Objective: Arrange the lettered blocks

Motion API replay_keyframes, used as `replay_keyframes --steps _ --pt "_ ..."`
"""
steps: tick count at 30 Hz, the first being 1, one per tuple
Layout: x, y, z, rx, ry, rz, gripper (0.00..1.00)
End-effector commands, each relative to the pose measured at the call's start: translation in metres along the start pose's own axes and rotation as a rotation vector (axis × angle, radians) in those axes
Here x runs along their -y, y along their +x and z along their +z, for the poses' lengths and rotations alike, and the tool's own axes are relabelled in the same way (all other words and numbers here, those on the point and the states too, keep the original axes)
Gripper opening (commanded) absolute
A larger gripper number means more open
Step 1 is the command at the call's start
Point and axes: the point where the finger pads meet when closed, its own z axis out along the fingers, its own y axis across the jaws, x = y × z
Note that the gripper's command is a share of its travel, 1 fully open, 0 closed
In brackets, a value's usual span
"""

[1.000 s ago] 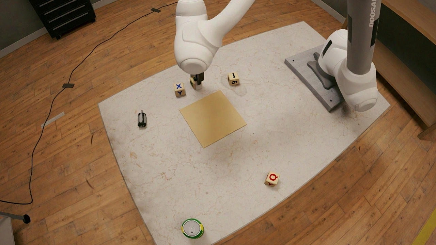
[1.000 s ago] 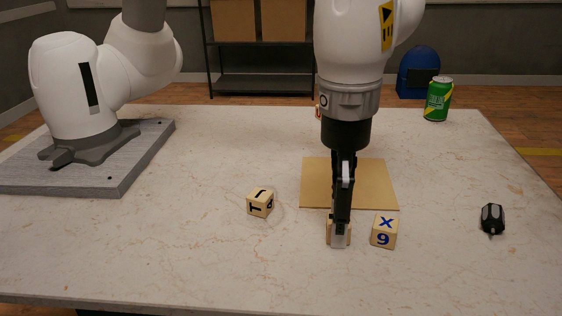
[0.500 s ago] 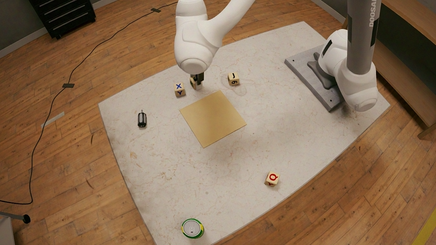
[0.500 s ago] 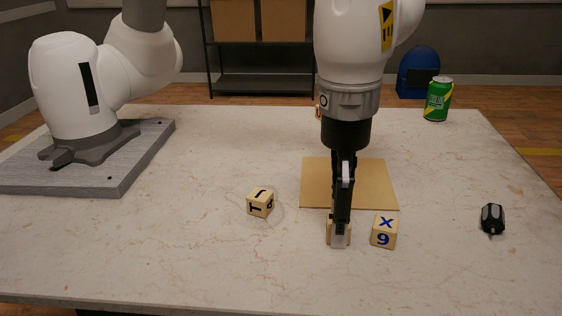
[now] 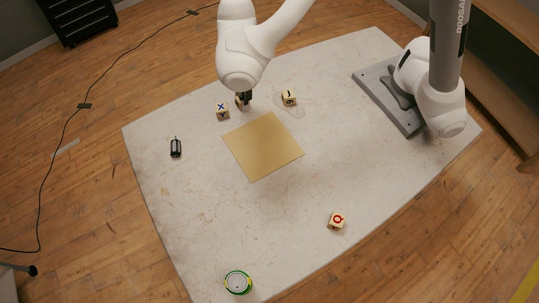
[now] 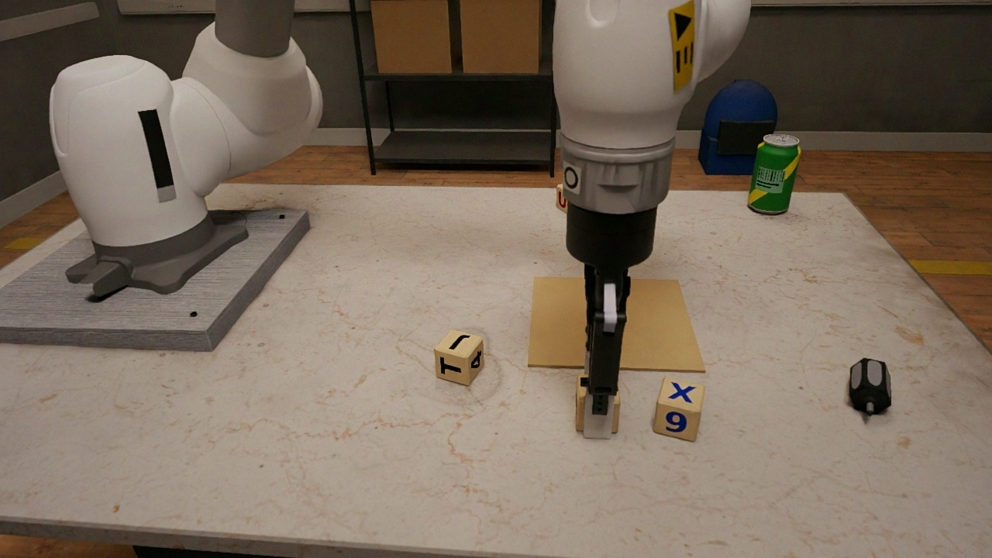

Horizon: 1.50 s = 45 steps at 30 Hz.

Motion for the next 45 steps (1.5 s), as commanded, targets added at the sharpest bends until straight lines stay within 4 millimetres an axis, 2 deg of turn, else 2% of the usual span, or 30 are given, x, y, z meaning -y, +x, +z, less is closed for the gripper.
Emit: replay_keyframes --steps 1,11,26,31,37,39,45 --pt "0.000 0.000 -0.001 -0.001 0.000 0.000 0.36" --pt "0.000 0.000 -0.001 -0.001 0.000 0.000 0.42" --pt "0.000 0.000 -0.004 -0.001 0.000 0.000 0.42" --pt "0.000 0.000 -0.018 -0.001 0.000 0.000 0.42" --pt "0.000 0.000 -0.049 -0.001 0.000 0.000 0.42" --pt "0.000 0.000 -0.049 -0.001 0.000 0.000 0.42" --pt "0.000 0.000 -0.079 -0.001 0.000 0.000 0.42"
